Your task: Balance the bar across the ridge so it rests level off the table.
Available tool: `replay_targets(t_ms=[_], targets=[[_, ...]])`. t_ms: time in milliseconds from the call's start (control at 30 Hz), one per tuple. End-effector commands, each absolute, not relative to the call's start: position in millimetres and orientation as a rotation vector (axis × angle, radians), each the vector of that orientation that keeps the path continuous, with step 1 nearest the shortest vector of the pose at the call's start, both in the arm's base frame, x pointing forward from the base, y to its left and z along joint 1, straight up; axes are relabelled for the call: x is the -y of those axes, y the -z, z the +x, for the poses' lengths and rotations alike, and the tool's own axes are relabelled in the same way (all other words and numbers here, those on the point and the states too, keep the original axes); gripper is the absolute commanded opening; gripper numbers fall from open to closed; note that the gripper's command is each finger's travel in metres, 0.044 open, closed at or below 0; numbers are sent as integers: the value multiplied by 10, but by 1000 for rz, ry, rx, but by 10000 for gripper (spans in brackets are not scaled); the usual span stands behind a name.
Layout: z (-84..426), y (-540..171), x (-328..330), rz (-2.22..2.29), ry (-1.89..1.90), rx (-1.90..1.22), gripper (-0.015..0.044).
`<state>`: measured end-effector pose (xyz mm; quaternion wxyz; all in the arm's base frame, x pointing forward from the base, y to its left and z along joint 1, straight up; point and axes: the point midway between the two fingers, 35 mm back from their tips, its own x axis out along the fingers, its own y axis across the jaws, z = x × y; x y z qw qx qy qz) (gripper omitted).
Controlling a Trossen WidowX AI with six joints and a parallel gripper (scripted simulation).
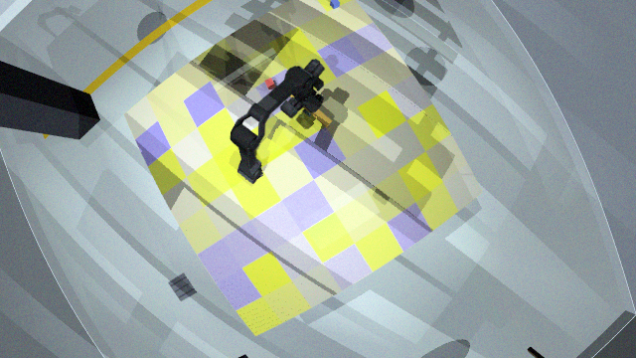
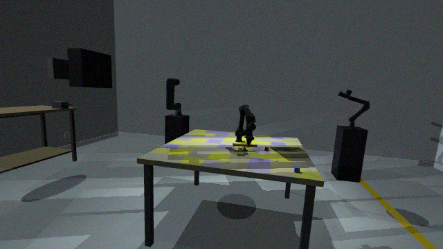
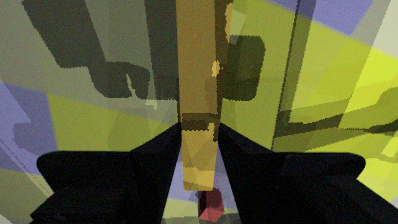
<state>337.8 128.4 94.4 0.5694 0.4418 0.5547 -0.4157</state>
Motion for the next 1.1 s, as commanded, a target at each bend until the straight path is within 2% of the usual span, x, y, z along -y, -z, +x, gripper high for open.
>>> replay_targets(t_ms=[0, 100, 300, 333, 1067], targets=[[3378, -942, -1284, 1037, 977, -1303, 0], [3378, -942, -1284, 1037, 977, -1303, 0], [3378, -942, -1284, 1037, 977, -1303, 157], [3378, -942, -1284, 1037, 977, -1303, 167], [3378, -942, -1284, 1037, 977, -1303, 169]])
